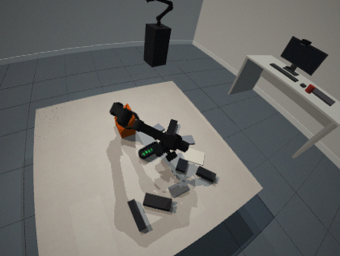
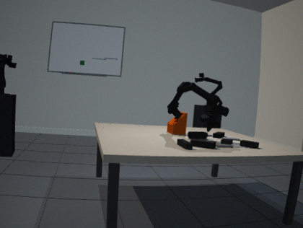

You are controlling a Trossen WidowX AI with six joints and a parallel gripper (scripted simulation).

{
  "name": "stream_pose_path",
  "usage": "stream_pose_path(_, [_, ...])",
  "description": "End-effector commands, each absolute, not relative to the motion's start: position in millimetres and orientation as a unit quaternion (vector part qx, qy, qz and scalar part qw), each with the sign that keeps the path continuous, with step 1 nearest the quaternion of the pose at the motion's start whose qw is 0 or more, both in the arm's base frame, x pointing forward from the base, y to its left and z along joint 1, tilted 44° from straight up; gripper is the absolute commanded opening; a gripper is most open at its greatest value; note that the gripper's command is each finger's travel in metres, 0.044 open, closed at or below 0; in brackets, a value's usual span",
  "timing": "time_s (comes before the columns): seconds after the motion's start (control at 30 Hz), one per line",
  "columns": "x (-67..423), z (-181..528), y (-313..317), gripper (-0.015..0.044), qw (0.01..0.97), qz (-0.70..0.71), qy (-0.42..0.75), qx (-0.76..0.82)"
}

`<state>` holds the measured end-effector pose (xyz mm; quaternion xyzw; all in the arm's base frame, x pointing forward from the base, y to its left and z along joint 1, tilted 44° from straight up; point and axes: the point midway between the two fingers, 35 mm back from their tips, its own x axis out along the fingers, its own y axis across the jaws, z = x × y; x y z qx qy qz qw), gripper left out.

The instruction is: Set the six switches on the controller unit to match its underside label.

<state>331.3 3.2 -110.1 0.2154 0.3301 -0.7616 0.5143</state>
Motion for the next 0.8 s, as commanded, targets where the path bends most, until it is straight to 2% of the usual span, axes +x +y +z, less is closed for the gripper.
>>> stream_pose_path(0.0, [329.8, -110.7, 3.2, 0.0000, 0.516, -0.760, 0.333, 0.211])
stream_pose_path(0.2, [330.5, -110.4, 3.3, 0.0000, 0.514, -0.762, 0.331, 0.214])
stream_pose_path(0.77, [271.9, -88.4, 37.4, 0.0440, 0.646, -0.694, 0.247, 0.198])
